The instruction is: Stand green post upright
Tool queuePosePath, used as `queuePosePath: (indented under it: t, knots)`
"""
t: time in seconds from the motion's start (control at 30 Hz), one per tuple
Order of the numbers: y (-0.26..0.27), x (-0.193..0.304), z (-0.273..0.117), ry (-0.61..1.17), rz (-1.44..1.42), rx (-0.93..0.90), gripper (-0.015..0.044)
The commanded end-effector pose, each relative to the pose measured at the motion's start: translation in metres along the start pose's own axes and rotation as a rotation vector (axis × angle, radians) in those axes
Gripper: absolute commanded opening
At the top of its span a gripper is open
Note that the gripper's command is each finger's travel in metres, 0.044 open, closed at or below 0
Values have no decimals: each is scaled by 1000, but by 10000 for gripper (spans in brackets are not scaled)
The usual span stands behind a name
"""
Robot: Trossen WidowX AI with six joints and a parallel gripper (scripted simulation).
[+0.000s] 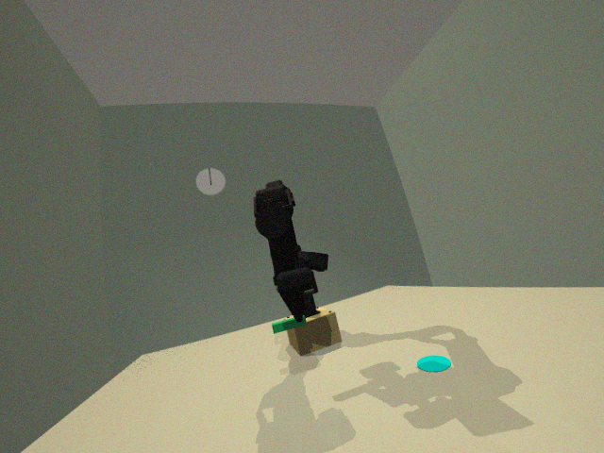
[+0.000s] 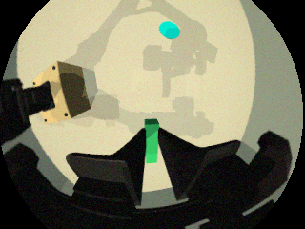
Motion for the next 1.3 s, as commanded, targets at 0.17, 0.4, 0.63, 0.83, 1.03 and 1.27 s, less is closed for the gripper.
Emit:
queuePosePath:
  t: [0.17,0.4,0.63,0.83,1.03,1.27]
  knots:
    - [-12,-17,-4,3,23,1,23]
    - [-20,-31,-6,3,38,3,23]
    - [-27,-45,-8,1,56,4,23]
    - [-33,-58,-10,-2,73,4,23]
    - [-38,-71,-11,-4,91,4,23]
    - [-44,-87,-12,-7,111,3,23]
Point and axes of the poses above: the point midway between the two fingers, 35 mm back from their tips, its own z axis out along the fingers, its own y axis across the jaws, x = y × z, the point moved 3 cm from there along -z, back along the fingers, and after that the axes turned 4 degrees about z, right-handed, at the moved point
